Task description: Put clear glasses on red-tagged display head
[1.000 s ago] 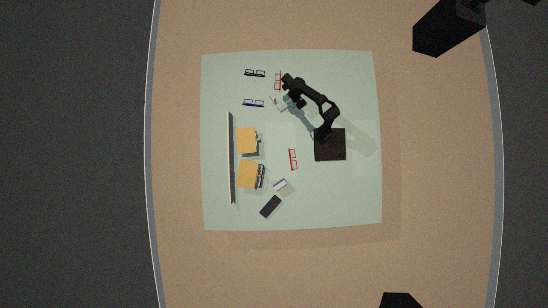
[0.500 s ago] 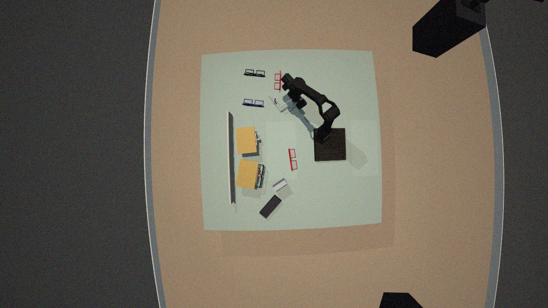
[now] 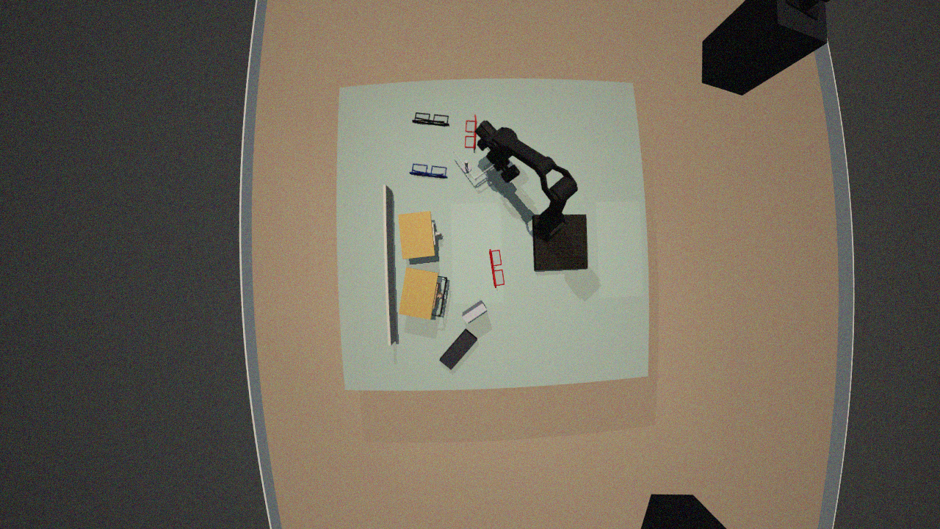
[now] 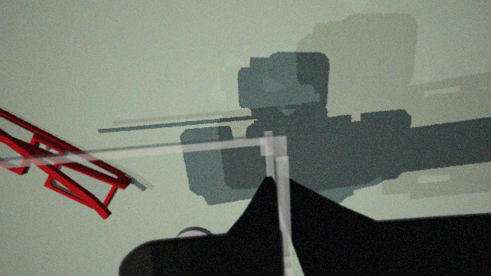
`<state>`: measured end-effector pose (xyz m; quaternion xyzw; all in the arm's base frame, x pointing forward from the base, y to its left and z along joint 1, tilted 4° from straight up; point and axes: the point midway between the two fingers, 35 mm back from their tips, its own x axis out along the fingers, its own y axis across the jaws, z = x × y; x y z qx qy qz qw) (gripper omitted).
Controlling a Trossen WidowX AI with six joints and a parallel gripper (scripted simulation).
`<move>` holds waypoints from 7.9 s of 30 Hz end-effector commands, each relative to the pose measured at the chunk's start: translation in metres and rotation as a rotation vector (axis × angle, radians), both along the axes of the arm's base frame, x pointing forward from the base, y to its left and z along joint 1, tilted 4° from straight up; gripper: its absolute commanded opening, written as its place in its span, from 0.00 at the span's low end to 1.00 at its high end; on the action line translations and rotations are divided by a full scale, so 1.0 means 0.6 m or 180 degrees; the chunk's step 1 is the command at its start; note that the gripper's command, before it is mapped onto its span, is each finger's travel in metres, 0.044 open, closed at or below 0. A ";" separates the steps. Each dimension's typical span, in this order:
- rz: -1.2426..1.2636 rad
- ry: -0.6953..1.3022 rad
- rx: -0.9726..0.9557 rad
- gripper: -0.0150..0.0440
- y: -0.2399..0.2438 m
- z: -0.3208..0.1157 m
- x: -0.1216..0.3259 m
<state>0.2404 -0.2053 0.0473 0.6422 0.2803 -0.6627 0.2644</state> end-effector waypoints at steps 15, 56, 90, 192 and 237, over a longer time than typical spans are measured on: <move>-0.0010 0.0005 -0.0010 0.25 0.007 0.099 0.012; -0.0009 0.0000 0.0036 0.25 0.304 0.101 0.041; -0.0009 0.0000 0.0036 0.25 0.304 0.052 0.046; -0.0001 -0.0002 0.0023 0.44 0.302 -0.055 0.040; -0.0007 -0.0001 0.0036 0.49 0.299 0.033 0.045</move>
